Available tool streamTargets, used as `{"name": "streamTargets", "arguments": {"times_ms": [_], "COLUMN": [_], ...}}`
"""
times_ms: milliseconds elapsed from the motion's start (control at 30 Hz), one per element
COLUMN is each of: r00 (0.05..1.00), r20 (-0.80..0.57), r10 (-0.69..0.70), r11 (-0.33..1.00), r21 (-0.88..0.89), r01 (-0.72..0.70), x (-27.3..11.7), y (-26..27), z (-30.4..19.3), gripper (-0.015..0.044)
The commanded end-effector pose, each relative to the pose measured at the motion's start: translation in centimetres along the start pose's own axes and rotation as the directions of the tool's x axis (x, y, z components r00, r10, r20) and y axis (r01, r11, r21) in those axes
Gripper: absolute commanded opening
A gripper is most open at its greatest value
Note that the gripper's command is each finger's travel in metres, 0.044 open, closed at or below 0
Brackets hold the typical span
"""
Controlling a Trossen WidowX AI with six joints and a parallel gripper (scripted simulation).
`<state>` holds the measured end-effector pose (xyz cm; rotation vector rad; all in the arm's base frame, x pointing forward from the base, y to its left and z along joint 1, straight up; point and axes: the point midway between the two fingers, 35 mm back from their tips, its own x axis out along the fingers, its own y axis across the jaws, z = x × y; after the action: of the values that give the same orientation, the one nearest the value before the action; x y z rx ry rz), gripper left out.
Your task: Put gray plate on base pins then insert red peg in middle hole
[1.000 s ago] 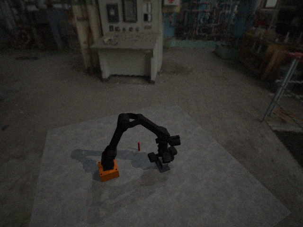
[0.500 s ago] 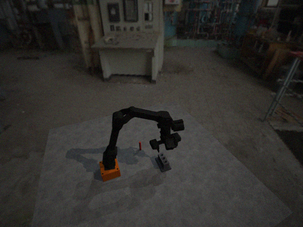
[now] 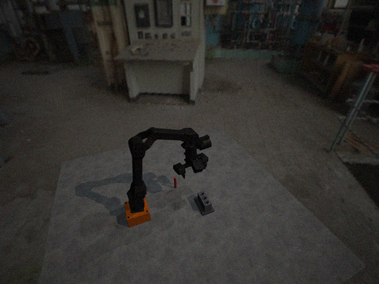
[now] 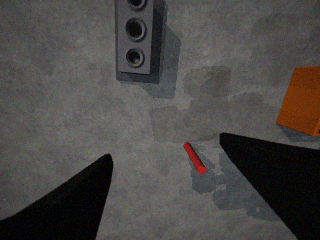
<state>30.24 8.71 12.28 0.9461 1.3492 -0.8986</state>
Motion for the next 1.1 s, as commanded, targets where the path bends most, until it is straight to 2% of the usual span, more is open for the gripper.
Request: {"name": "streamTargets", "arguments": {"times_ms": [0,133,300,433,667,1067], "r00": [1.0,1.0,1.0,1.0,1.0,1.0], "r20": [-0.006,-0.008,-0.008,-0.008,-0.008,-0.008], "r10": [-0.007,-0.009,-0.009,-0.01,-0.01,-0.01], "r11": [0.992,0.978,0.978,0.978,0.978,0.978], "r21": [-0.128,-0.209,-0.209,-0.209,-0.209,-0.209], "r01": [0.006,0.008,0.008,0.008,0.008,0.008], "x": [0.2,0.4,0.6,3.5,5.0,6.3], "y": [-2.9,-5.0,-5.1,-5.5,-5.5,-5.4], "z": [-5.7,-8.7,-8.7,-8.9,-8.9,-9.0], "gripper": [0.044,0.044,0.044,0.044,0.044,0.044]}}
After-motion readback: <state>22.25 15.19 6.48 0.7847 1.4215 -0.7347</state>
